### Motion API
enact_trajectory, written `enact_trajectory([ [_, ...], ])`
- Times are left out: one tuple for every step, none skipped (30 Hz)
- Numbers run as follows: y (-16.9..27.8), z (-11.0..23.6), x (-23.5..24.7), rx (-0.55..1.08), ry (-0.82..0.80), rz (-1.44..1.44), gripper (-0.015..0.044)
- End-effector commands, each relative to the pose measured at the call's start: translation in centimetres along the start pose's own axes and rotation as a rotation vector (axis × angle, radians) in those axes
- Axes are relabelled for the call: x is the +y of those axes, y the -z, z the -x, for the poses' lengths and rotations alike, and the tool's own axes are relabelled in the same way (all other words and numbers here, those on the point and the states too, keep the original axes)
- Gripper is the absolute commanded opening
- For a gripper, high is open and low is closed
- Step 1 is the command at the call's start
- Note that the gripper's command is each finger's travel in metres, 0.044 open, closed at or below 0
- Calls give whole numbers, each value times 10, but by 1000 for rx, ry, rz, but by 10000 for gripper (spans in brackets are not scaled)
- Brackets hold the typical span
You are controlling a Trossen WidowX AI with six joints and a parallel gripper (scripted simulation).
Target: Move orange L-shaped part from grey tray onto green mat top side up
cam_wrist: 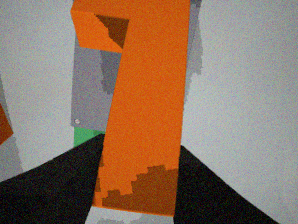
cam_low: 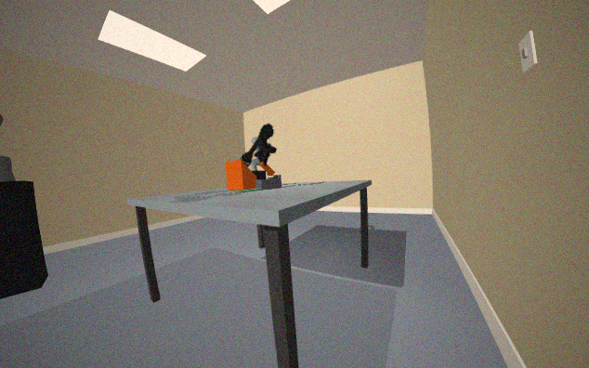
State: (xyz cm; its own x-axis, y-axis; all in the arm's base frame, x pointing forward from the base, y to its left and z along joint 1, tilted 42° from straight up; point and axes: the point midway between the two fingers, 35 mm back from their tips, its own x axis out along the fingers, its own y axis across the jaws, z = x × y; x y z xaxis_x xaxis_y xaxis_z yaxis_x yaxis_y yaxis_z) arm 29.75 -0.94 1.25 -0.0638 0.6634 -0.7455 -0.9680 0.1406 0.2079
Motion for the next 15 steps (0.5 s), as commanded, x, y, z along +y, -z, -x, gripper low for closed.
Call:
enact_trajectory([
  [22,-2,3,1,-4,-7,0],
  [27,-2,3,1,-4,-7,0],
  [32,-2,3,1,-4,-7,0],
  [36,-2,4,1,-4,-7,0],
  [41,-2,4,2,-4,-7,0],
  [46,-2,4,2,-4,-7,0],
  [50,-2,5,2,-4,-7,0],
  [55,-2,5,2,-4,-7,0],
  [59,-2,6,2,-4,-7,0],
  [64,-2,6,3,-4,-7,0],
  [68,-2,7,3,-4,-7,0],
  [73,-2,7,3,-4,-7,0],
  [78,-2,8,3,-4,-7,0],
  [82,-2,8,4,-4,-7,0],
  [87,-2,9,4,-4,-7,0],
])
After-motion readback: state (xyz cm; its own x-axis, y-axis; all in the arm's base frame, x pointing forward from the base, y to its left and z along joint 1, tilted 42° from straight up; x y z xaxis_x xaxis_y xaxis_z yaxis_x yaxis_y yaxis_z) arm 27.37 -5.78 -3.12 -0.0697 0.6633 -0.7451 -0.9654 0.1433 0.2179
